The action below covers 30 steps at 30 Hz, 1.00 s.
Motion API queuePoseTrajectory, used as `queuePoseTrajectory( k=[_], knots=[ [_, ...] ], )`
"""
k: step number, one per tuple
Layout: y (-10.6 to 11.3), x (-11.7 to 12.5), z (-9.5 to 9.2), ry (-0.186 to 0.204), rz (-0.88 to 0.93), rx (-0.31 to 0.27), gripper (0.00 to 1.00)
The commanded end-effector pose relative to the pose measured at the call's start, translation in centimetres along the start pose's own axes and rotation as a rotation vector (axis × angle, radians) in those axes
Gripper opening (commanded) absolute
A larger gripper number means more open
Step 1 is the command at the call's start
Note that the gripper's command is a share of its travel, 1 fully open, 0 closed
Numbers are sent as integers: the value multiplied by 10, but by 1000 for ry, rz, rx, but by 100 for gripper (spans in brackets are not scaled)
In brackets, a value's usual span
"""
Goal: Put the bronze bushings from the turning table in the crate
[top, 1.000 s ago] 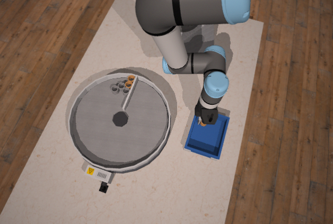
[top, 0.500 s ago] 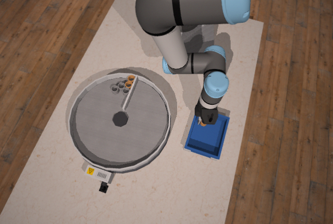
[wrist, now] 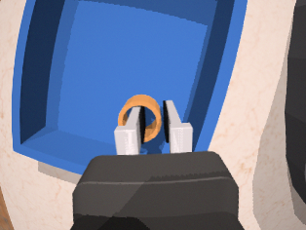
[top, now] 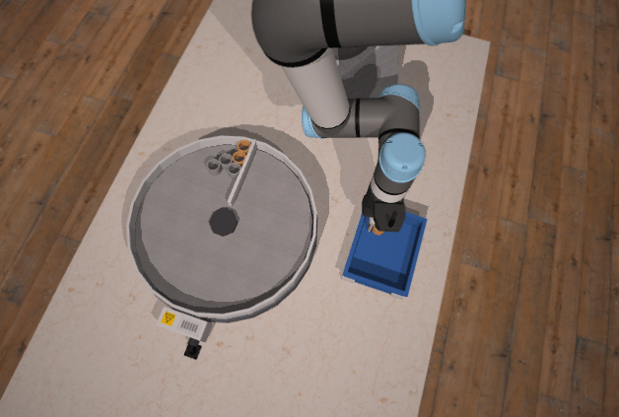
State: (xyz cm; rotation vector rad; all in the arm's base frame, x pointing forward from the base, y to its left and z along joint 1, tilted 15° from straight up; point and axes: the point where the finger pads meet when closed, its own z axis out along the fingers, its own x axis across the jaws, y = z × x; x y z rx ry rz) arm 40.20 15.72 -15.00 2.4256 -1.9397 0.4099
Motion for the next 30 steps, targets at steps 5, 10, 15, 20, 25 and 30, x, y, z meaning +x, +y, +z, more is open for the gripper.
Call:
queuePoseTrajectory(
  k=[5, 10, 15, 20, 25, 30],
  knots=[
    [0, 0, 0, 0, 0, 1, 42],
    [0, 0, 0, 0, 0, 1, 42],
    [0, 0, 0, 0, 0, 1, 42],
    [0, 0, -2, 0, 0, 1, 42],
    [0, 0, -6, 0, 0, 1, 42],
    [0, 0, -6, 0, 0, 1, 42]
  ],
)
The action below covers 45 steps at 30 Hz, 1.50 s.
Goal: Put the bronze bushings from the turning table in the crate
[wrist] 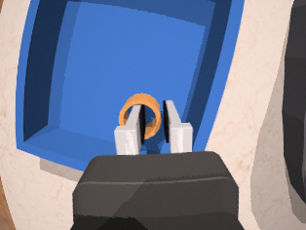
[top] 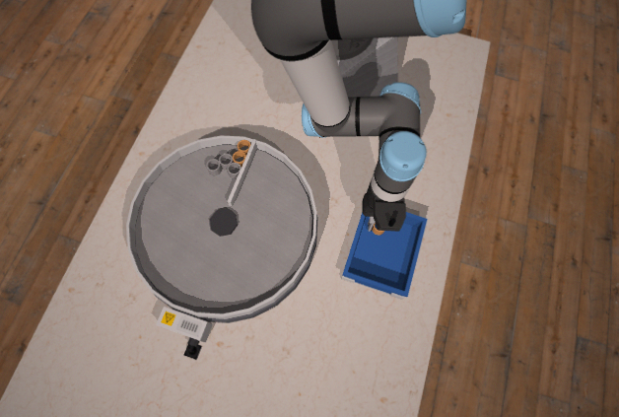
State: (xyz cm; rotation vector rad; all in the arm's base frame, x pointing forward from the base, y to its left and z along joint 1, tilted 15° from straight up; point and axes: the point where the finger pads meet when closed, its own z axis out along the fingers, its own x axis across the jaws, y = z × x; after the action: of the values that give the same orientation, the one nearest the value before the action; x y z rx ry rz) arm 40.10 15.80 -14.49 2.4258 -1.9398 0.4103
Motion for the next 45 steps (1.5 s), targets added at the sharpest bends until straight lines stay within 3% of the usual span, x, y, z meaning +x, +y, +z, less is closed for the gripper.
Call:
queuePoseTrajectory(
  k=[1, 45],
  knots=[
    [0, 0, -1, 0, 0, 1, 42],
    [0, 0, -18, 0, 0, 1, 42]
  ],
)
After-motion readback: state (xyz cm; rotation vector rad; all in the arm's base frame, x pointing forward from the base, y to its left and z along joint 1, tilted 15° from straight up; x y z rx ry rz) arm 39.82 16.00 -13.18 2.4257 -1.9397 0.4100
